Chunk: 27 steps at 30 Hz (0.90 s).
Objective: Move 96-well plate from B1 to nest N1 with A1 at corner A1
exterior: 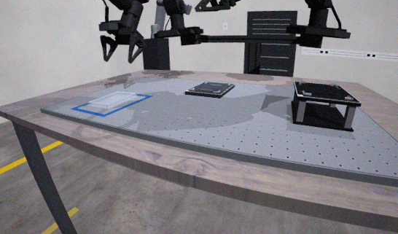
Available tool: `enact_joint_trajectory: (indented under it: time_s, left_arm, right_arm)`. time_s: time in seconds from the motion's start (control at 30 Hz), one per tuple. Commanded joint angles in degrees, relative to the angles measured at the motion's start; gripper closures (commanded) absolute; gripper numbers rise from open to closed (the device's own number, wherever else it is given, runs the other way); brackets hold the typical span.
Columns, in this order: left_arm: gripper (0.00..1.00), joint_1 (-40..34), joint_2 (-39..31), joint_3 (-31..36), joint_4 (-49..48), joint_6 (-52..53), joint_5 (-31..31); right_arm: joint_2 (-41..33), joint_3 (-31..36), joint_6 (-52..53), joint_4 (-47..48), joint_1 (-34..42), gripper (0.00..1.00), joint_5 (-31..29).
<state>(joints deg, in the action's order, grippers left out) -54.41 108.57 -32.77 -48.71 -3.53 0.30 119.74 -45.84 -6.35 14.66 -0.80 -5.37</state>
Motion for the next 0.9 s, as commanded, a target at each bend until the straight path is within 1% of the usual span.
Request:
enact_joint_trajectory:
  time_s: [0.0, 0.73, 0.87]
  left_arm:
    - [0.00, -0.2, -1.7, -0.3, -0.9, 0.5, 0.5]
    - [0.00, -0.2, -1.7, -0.3, -0.9, 0.5, 0.5]
    - [0.00, -0.2, -1.7, -0.3, -0.9, 0.5, 0.5]
  right_arm:
    - [-0.5, -1.3, 0.3, 0.9, -0.2, 0.00, 0.2]
    - [-0.5, -1.3, 0.3, 0.9, -0.2, 0.00, 0.2]
    - [0.5, -2.8, 1.3, -4.3, -0.2, 0.00, 0.6]
